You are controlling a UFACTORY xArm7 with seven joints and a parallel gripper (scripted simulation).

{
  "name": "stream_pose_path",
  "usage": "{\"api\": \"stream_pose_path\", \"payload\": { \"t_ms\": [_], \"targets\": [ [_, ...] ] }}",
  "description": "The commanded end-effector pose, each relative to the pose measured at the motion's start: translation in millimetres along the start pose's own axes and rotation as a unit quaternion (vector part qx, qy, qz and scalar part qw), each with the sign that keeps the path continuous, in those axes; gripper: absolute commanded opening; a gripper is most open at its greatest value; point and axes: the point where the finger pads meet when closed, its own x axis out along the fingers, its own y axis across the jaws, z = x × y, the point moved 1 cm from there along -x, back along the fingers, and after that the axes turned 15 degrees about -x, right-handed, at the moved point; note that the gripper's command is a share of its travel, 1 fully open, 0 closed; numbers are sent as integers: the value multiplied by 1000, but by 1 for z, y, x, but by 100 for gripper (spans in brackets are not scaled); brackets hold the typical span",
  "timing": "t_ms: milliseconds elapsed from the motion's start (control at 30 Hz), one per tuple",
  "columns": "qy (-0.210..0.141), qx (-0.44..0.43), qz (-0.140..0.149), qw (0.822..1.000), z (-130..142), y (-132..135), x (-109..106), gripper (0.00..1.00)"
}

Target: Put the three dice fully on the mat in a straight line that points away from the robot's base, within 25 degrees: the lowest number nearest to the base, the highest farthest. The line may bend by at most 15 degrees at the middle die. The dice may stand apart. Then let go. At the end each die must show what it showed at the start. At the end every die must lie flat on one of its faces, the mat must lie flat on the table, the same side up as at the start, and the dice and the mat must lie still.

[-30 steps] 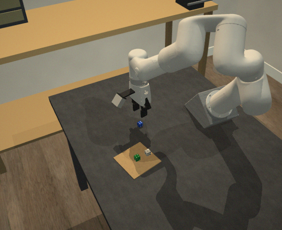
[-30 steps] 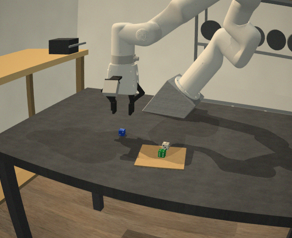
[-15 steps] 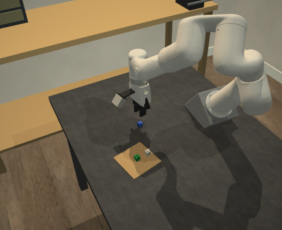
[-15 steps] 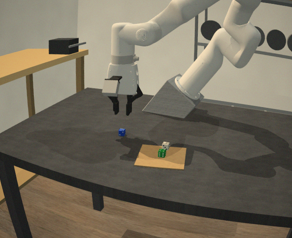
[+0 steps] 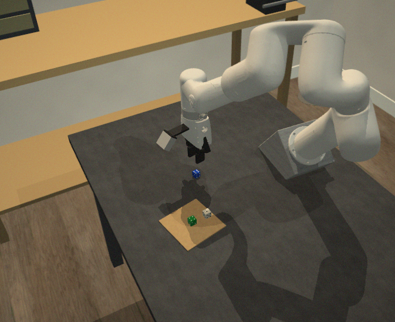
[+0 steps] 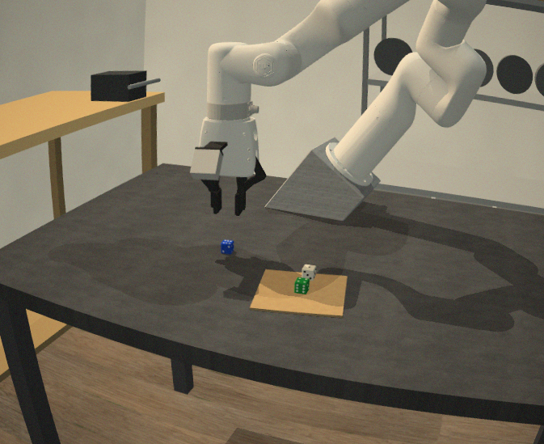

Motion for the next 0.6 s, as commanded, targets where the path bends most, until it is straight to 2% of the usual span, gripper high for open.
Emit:
{"api": "stream_pose_path", "payload": {
  "t_ms": [0, 567],
  "targets": [
    [1, 0, 2, 1000, 0, 1, -2, 36],
    [1, 0, 2, 1000, 0, 1, 7, 36]
  ]
}}
